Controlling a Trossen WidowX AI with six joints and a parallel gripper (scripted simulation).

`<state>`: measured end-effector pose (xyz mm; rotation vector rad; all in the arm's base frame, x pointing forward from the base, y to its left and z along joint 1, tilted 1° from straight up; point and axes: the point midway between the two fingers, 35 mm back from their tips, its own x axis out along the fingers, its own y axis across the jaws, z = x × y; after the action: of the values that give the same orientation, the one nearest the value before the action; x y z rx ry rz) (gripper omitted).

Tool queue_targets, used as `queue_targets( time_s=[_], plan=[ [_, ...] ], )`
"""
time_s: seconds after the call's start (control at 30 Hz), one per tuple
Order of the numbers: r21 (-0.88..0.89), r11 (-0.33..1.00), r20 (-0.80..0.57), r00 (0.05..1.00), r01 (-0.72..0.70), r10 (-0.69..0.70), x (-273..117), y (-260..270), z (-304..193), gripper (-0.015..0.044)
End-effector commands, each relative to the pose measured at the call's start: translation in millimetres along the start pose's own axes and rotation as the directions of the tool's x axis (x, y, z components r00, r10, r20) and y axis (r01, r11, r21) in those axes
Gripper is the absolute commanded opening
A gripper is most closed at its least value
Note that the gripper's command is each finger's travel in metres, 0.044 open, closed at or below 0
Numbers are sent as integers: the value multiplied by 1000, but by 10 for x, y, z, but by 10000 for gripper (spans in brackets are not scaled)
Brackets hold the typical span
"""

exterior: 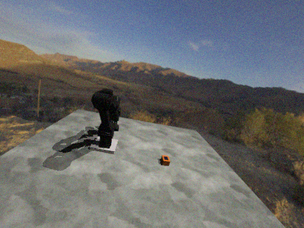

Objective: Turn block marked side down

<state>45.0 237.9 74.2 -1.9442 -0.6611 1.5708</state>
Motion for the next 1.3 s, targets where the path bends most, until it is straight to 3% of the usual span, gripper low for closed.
queue_targets(
  time_s=[0.0, 0.13, 0.27, 0.43, 0.6, 0.77, 0.93, 1.1, 1.27],
  plan=[
    [13, 1000, -5, 1000, -5, 5, 1, -5, -19, 426],
    [278, 957, -86, 990, -80, 108, 5, -79, -428, 440],
    [583, 806, -155, 959, -105, 237, -28, -93, -952, 440],
    [866, 500, -191, 901, -32, 389, -154, 29, -1619, 440],
    [984, 119, -175, 835, 132, 522, -386, 303, -2257, 440],
    [904, -259, -112, 773, 340, 625, -699, 698, -2807, 440],
    [659, -537, -23, 728, 526, 685, -1069, 1174, -3208, 440],
    [325, -684, 72, 704, 654, 707, -1488, 1705, -3455, 440],
    [27, -709, 147, 698, 705, 700, -1849, 2157, -3539, 440]
  ],
)
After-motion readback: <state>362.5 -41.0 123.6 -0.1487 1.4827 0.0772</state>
